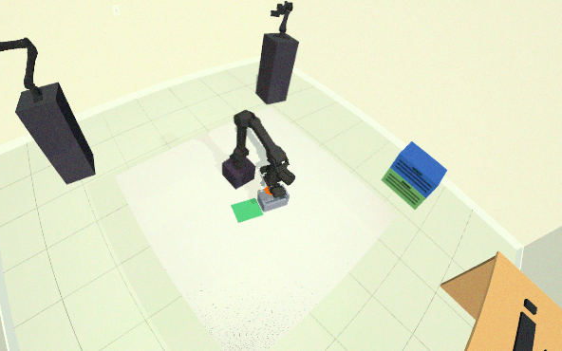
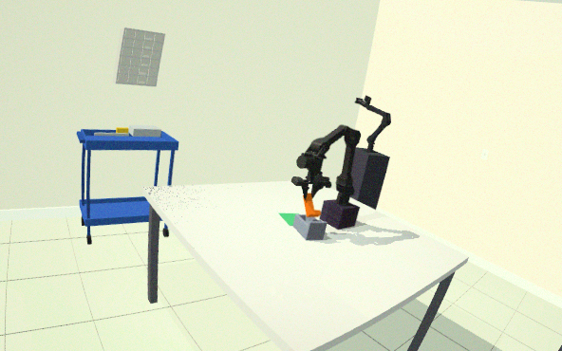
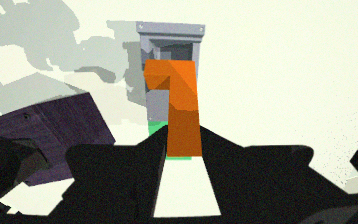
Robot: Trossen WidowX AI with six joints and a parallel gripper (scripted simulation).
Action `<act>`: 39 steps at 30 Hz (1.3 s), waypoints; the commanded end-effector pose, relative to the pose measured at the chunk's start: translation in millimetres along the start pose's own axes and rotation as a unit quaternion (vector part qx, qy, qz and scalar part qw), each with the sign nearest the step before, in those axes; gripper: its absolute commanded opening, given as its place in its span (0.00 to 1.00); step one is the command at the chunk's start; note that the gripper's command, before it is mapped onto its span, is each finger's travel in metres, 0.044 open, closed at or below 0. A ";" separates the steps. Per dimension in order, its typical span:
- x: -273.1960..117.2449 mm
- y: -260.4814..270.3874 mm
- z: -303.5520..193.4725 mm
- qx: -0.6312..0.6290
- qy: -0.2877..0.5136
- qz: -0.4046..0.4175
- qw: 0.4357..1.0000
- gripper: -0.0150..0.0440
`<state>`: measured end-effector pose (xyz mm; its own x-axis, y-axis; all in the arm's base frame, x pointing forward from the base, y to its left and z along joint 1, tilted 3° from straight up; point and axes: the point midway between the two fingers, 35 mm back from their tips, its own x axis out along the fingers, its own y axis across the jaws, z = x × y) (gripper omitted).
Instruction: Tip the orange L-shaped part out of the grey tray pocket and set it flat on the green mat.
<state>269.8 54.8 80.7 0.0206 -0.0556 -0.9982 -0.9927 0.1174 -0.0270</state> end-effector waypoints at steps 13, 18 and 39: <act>2.0 4.8 -67.5 -0.003 0.002 0.001 1.000 0.25; 1.9 6.6 -89.0 -0.003 0.004 0.001 1.000 0.25; 8.1 13.2 -134.9 -0.003 0.006 0.001 1.000 0.25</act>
<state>242.2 -77.0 83.8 0.0226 -0.0646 -0.9977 -0.9925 0.1181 -0.0301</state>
